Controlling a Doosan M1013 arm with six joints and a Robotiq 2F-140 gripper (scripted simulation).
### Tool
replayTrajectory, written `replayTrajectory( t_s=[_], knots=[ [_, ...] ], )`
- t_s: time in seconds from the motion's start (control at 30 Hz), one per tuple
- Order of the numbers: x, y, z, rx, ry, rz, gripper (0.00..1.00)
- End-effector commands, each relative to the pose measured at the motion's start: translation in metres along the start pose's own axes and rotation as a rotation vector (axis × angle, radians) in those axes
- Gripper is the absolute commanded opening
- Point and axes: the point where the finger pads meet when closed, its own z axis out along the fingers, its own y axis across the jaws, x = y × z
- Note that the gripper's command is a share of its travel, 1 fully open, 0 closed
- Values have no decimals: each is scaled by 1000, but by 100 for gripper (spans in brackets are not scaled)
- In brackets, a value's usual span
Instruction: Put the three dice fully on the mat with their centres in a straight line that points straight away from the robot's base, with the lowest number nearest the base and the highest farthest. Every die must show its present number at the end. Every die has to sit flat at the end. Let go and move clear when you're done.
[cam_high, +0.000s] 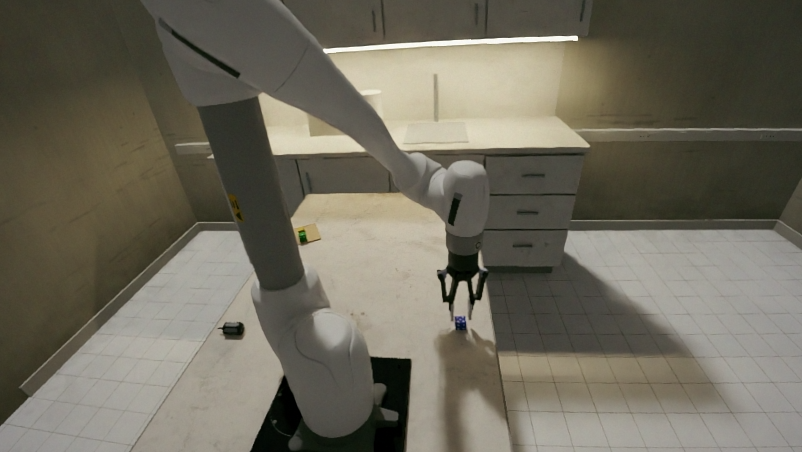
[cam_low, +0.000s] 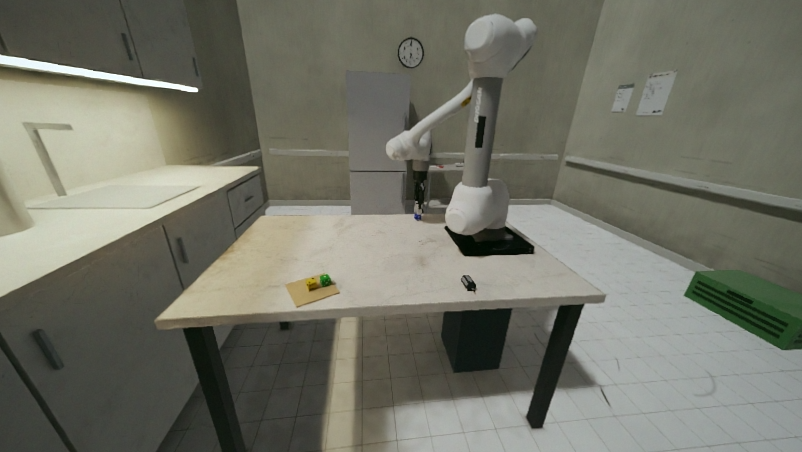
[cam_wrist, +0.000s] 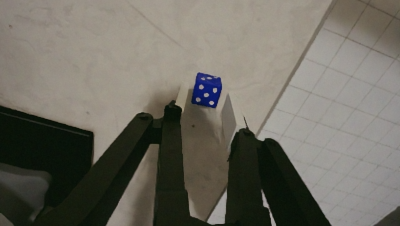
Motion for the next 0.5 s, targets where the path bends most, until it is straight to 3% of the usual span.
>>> replayTrajectory(
  t_s=[0.0,0.47],
  knots=[
    [0,0,0,0,1,0,35],
    [0,0,12,0,1,0,35]
  ],
)
